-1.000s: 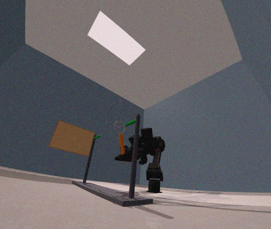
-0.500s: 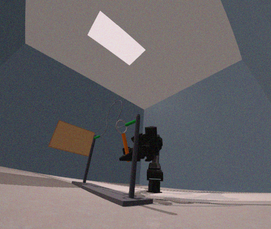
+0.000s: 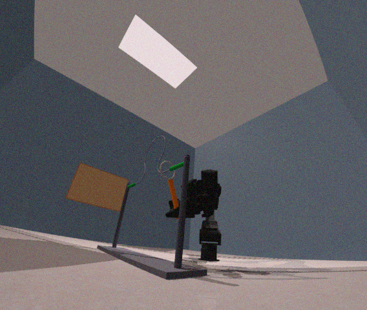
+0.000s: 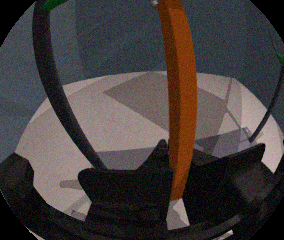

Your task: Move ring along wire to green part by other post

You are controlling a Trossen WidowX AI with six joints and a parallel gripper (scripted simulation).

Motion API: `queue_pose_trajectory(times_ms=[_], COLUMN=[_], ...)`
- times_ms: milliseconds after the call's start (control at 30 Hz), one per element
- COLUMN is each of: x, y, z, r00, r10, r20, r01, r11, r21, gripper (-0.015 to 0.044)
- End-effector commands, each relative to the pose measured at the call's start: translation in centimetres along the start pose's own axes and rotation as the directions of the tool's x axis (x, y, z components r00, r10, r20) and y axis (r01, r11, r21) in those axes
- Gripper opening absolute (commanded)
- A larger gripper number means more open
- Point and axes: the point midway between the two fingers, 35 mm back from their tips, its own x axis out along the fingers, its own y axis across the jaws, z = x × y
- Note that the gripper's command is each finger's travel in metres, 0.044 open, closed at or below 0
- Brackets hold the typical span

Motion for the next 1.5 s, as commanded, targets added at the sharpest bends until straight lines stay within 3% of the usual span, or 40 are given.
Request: queue_pose_trajectory(times_ms=[0, 1467], x=[0.0, 0.6], y=[0.5, 3.1], z=[0.0, -1.8], r00=[1.000, 1.000], r10=[-0.003, -0.004], r20=[-0.001, 0.003], r01=[0.003, 0.004], r11=[1.000, 1.000], r21=[0.004, 0.006], gripper=[-0.0150, -0.0150])
